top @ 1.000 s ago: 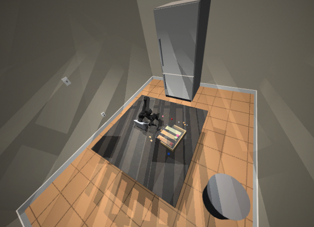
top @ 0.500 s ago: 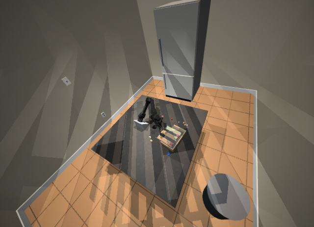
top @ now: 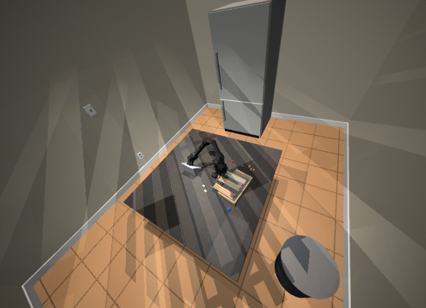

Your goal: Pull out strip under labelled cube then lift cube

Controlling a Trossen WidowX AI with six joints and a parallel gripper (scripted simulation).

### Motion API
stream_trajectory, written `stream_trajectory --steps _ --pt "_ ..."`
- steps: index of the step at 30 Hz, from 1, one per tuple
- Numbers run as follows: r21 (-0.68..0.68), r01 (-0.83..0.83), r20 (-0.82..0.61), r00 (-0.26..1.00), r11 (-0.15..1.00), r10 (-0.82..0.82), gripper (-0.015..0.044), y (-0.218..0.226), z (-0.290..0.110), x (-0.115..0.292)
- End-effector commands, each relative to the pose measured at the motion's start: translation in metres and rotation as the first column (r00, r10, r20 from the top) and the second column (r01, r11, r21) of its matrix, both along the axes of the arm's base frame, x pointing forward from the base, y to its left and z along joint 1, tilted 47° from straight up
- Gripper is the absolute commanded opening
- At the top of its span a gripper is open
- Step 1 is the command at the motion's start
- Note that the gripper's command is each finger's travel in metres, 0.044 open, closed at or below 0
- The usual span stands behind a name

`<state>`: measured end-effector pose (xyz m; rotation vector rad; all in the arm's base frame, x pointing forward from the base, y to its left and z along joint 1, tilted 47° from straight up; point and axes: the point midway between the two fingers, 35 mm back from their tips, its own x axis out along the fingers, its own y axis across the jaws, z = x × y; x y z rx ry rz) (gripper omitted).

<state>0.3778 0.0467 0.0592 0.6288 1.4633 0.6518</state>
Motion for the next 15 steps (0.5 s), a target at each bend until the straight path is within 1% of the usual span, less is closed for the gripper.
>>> stream_trajectory --steps 1,15 --pt "-0.008 -0.039 -0.032 0.999 0.999 0.039 0.0000 0.004 0.000 0.001" --pt "-0.009 -0.038 -0.032 0.999 0.999 0.038 0.0000 0.018 -0.013 0.001"
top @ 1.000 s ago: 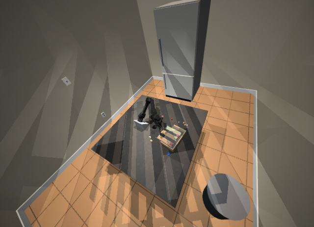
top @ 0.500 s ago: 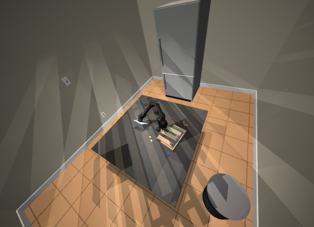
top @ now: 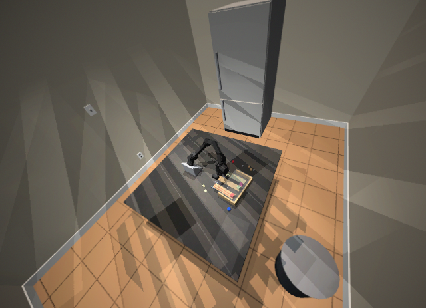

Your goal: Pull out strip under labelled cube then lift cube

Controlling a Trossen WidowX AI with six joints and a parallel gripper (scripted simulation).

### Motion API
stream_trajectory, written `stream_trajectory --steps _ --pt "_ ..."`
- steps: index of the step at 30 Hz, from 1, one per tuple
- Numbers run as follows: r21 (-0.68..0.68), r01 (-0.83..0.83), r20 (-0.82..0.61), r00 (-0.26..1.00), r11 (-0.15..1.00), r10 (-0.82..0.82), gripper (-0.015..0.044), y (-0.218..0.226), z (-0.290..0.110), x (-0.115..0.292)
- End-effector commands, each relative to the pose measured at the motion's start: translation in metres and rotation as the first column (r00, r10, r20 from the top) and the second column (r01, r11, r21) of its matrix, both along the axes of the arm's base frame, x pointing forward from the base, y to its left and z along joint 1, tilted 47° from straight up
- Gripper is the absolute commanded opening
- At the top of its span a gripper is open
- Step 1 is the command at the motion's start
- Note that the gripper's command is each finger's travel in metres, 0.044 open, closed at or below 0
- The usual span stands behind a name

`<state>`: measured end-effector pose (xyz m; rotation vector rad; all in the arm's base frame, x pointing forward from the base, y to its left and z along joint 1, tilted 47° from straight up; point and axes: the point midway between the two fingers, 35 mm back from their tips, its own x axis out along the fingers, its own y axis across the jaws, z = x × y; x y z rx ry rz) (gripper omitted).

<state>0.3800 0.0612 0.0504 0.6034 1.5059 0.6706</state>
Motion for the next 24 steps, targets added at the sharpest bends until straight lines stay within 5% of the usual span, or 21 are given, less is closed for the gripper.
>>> stream_trajectory --steps 1,24 --pt "-0.001 0.003 -0.006 1.000 1.000 -0.003 0.0000 0.004 -0.006 -0.001" --pt "0.002 0.003 -0.006 1.000 1.000 -0.003 0.0000 0.033 -0.031 -0.002"
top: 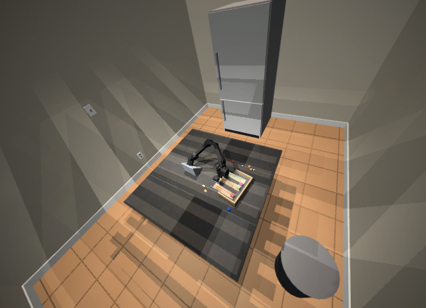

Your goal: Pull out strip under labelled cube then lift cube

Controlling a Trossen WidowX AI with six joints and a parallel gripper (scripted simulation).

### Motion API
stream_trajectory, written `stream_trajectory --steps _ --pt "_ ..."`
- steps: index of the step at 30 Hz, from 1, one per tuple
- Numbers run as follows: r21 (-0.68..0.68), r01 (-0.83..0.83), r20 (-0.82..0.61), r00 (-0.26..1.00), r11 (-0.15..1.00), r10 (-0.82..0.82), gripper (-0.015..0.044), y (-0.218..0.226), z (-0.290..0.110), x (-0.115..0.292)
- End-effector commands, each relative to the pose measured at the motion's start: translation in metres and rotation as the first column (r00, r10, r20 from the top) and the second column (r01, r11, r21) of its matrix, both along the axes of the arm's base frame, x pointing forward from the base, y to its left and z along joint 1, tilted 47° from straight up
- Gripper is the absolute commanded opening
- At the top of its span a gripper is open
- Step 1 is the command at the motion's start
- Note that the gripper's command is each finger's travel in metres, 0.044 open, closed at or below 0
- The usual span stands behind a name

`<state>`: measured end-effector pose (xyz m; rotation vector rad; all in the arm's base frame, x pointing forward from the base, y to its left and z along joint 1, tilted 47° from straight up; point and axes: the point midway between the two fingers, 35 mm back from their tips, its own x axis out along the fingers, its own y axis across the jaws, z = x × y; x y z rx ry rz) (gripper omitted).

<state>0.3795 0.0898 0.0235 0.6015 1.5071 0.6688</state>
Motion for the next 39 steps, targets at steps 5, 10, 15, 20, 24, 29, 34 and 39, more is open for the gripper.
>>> stream_trajectory --steps 5,10,15,20,24,29,34,39 --pt "0.006 0.003 -0.005 1.000 1.000 -0.003 0.0000 0.0102 -0.0087 -0.0014" --pt "0.006 0.003 -0.005 1.000 1.000 -0.003 0.0000 0.0132 -0.0112 -0.0016" --pt "0.006 0.003 -0.005 1.000 1.000 -0.003 0.0000 0.0132 -0.0112 -0.0016" --pt "0.006 0.003 -0.005 1.000 1.000 -0.003 0.0000 0.0133 -0.0113 -0.0016" --pt "0.006 0.003 -0.005 1.000 1.000 -0.003 0.0000 0.0133 -0.0113 -0.0016" --pt "0.006 0.003 -0.005 1.000 1.000 -0.003 0.0000 0.0135 -0.0115 -0.0016" --pt "0.006 0.003 -0.005 1.000 1.000 -0.003 0.0000 0.0139 -0.0118 -0.0016" --pt "0.006 0.003 -0.005 1.000 1.000 -0.003 0.0000 0.0143 -0.0121 -0.0016"
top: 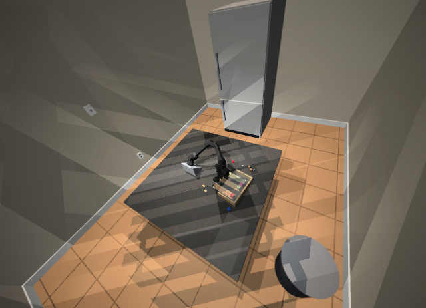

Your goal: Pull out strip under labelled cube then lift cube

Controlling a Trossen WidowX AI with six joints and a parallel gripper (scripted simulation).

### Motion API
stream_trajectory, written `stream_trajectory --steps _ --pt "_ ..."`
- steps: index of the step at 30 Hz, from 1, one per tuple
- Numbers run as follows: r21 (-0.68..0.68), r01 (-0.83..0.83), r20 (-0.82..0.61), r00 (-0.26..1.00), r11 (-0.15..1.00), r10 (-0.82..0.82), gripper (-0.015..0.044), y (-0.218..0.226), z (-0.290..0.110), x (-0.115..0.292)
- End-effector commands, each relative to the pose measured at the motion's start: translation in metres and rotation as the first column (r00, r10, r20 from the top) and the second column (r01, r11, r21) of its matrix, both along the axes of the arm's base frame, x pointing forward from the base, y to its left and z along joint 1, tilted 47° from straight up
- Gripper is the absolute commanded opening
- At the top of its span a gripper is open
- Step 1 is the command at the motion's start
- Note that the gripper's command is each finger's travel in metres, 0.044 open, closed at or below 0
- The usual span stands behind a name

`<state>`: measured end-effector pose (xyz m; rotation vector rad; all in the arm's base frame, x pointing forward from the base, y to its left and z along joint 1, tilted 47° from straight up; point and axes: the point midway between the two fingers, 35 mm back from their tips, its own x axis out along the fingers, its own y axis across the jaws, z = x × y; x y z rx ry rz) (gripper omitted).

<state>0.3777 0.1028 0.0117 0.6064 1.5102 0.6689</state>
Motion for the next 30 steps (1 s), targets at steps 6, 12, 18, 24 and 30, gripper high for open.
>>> stream_trajectory --steps 6,12,18,24,30 --pt "0.004 0.001 -0.001 1.000 1.000 -0.001 0.0000 0.002 -0.001 0.000" --pt "0.004 0.001 -0.001 1.000 1.000 -0.001 0.0000 0.002 -0.001 0.000" --pt "0.004 0.001 -0.001 1.000 1.000 -0.001 0.0000 0.003 -0.002 0.001" --pt "0.004 0.001 -0.001 1.000 1.000 -0.001 0.0000 0.003 -0.002 -0.003" --pt "0.004 0.001 -0.001 1.000 1.000 -0.001 0.0000 0.002 -0.002 -0.012"
